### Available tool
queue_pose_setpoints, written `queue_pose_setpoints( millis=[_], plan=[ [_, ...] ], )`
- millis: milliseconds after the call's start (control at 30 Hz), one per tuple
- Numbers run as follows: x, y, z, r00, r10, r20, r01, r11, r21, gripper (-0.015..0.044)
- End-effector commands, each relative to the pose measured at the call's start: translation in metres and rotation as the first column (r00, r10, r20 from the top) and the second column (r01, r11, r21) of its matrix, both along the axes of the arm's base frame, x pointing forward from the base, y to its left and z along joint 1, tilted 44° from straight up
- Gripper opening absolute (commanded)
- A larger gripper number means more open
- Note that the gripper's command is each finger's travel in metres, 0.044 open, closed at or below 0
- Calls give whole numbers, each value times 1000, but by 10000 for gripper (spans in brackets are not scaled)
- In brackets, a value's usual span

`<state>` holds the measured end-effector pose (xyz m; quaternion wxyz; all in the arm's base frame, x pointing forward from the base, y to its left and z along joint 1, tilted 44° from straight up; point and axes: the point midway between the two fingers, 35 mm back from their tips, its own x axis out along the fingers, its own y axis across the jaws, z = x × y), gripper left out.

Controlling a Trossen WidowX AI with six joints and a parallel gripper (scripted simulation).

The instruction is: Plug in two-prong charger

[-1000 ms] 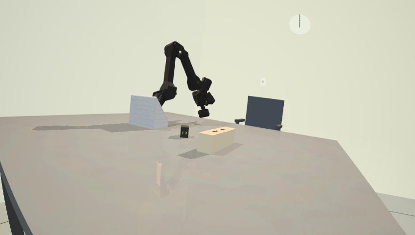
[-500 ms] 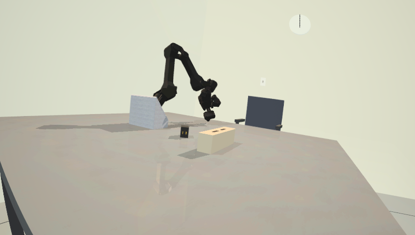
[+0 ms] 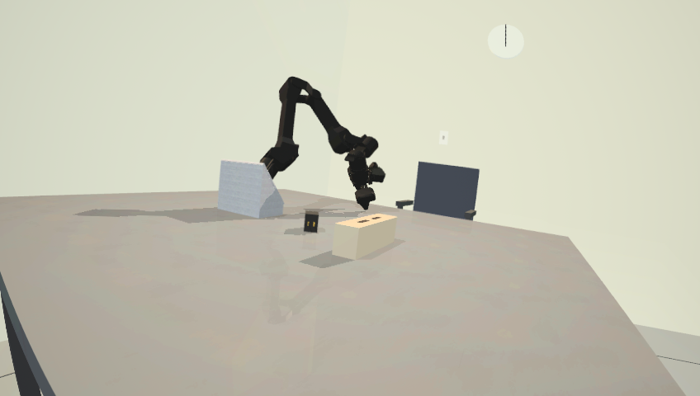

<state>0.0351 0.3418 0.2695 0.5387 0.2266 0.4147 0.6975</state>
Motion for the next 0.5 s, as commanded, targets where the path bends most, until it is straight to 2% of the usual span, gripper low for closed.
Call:
queue_pose_setpoints(
  millis=[0, 467],
  plan=[
    [18, 2, 1, 999, -47, -3, 47, 999, -16, 440],
    [84, -2, -38, 974, -225, 34, 227, 962, -154, 440]
  ],
)
